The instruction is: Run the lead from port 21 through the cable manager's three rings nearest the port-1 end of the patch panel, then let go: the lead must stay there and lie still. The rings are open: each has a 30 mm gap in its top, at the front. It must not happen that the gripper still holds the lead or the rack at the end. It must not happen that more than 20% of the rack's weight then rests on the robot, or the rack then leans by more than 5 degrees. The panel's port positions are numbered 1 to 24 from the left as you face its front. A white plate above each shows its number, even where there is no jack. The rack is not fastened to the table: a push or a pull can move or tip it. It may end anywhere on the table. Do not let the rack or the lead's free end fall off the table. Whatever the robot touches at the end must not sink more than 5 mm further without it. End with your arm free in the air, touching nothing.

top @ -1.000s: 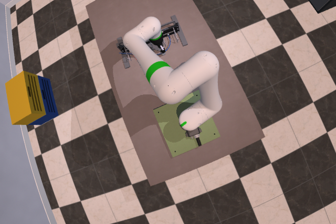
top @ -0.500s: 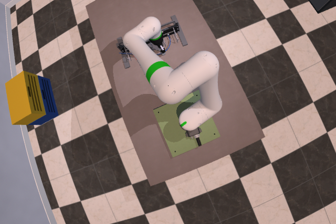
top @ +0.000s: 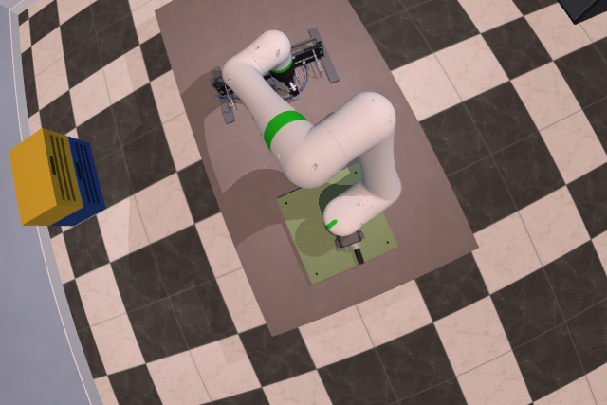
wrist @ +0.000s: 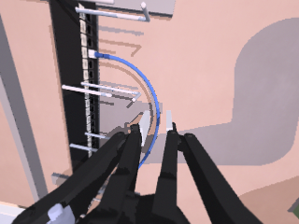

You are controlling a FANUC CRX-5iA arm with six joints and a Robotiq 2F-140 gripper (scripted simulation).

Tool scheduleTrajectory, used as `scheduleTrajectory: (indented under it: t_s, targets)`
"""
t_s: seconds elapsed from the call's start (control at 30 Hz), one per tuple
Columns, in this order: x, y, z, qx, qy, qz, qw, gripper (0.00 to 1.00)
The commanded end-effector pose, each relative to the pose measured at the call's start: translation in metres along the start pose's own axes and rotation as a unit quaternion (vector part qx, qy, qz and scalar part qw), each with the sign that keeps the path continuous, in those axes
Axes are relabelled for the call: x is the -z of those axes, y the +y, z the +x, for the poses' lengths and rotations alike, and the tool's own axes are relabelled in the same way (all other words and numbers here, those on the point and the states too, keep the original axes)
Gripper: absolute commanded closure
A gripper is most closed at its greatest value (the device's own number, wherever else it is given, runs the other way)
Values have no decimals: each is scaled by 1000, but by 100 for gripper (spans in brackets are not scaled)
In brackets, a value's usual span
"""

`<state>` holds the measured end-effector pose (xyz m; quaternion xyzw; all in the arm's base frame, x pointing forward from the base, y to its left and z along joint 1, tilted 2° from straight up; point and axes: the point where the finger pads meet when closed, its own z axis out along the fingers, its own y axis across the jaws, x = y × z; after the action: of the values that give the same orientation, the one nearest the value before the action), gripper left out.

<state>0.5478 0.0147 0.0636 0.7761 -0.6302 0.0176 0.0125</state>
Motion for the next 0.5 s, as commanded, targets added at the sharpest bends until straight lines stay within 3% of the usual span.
scheduleTrajectory:
  t_s: [0.0,0.47]
  targets:
    - [0,0,0,0,0,0,1000,80]
    - [-6,0,0,0,0,0,1000,80]
